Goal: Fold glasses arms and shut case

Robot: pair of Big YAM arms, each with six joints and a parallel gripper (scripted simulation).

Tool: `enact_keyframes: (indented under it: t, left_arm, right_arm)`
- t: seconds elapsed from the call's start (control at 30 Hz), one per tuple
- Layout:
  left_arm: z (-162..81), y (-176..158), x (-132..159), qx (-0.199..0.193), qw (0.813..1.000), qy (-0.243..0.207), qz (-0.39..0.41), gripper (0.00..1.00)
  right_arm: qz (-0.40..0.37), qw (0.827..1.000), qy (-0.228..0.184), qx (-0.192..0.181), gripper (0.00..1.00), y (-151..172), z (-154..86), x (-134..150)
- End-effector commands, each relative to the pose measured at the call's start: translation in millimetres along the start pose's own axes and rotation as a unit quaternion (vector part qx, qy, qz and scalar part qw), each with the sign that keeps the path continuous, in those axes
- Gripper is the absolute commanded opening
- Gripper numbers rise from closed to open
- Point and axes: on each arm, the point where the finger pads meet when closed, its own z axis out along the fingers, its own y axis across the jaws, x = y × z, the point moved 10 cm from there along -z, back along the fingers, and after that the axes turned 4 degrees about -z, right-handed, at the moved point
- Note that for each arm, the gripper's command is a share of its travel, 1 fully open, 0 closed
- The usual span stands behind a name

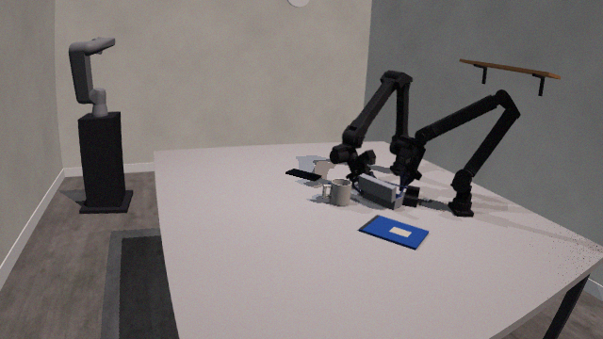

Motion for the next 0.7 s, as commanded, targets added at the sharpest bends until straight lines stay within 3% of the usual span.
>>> enact_keyframes:
  t: [0.0, 0.67]
  left_arm:
    - [26.1, 22.8, 6.0, -0.045, 0.999, -0.002, 0.021, 0.0]
    - [29.2, 28.5, -8.7, -0.047, 0.999, 0.001, 0.021, 0.0]
  right_arm:
    - [-0.002, 1.0, 0.002, -0.024, 0.57, 9.5, 6.1, 10.8]
    - [-0.003, 1.0, 0.002, -0.024, 0.57, 9.2, 6.8, 9.6]
